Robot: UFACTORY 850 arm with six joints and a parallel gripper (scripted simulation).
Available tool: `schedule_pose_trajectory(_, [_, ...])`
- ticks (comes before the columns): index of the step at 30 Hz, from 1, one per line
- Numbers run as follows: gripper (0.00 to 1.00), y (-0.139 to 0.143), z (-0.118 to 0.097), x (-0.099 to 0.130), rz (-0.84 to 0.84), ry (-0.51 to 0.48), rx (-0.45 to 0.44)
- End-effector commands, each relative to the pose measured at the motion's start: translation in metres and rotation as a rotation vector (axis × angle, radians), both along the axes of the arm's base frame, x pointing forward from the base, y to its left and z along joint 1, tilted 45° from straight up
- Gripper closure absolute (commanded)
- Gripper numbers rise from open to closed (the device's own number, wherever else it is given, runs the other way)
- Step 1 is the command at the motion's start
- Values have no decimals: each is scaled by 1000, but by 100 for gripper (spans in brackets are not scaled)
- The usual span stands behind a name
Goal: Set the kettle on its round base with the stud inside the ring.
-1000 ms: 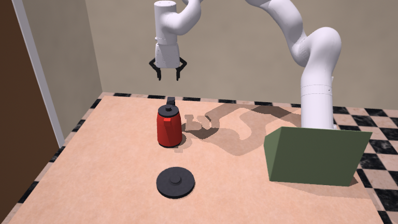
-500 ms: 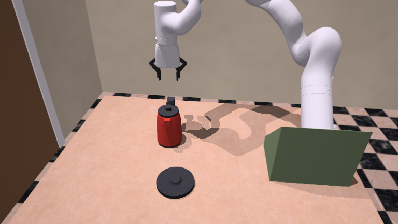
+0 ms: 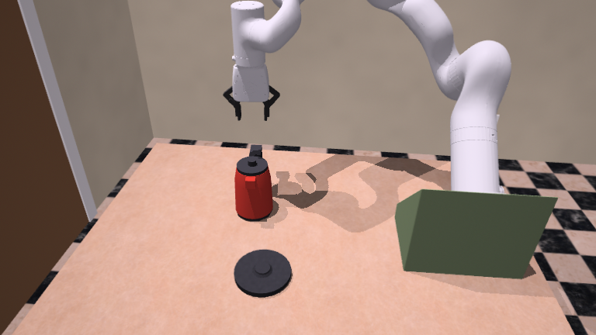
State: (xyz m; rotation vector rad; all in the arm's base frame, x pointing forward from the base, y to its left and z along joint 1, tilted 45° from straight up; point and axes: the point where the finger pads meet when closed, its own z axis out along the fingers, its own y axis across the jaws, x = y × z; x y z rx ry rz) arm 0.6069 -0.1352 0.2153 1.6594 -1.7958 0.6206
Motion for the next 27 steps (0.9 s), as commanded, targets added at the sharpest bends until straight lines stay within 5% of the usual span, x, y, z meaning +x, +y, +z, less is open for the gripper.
schedule_pose_trajectory(1, [19,0,1,1,1,-2,0])
schedule_pose_trajectory(16, [19,-2,-2,0,1,-2,0])
schedule_pose_trajectory(27, [19,-26,-26,-4,1,-2,0])
